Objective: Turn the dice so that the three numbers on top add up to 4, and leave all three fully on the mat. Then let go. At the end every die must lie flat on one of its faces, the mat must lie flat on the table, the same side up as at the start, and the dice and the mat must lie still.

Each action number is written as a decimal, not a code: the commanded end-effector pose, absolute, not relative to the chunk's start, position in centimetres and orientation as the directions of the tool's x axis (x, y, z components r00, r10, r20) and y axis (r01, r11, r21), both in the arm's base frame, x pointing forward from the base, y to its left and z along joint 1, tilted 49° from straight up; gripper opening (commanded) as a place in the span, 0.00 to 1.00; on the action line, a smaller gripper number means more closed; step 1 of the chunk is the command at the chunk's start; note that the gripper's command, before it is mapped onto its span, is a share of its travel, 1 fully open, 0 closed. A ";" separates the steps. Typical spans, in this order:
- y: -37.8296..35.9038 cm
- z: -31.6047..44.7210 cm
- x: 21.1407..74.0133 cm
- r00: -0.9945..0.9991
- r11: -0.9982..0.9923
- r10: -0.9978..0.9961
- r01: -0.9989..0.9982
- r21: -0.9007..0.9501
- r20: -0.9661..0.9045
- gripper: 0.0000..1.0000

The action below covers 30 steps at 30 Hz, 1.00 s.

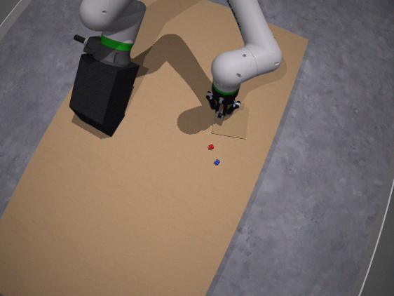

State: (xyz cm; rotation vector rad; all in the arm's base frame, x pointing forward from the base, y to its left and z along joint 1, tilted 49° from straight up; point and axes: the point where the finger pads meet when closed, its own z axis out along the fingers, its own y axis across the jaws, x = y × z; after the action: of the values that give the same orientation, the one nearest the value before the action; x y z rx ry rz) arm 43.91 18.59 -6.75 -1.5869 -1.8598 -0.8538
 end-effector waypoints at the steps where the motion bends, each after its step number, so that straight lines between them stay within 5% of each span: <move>1: 18.6 -6.7 43.9 -0.156 0.103 0.642 0.988 0.117 0.750 0.07; 30: 18.6 -6.7 43.9 -0.156 0.103 0.642 0.988 0.117 0.750 0.14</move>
State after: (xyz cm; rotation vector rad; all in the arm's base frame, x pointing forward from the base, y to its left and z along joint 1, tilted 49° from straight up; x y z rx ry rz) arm 43.91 18.59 -6.75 -1.5869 -1.8598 -0.8538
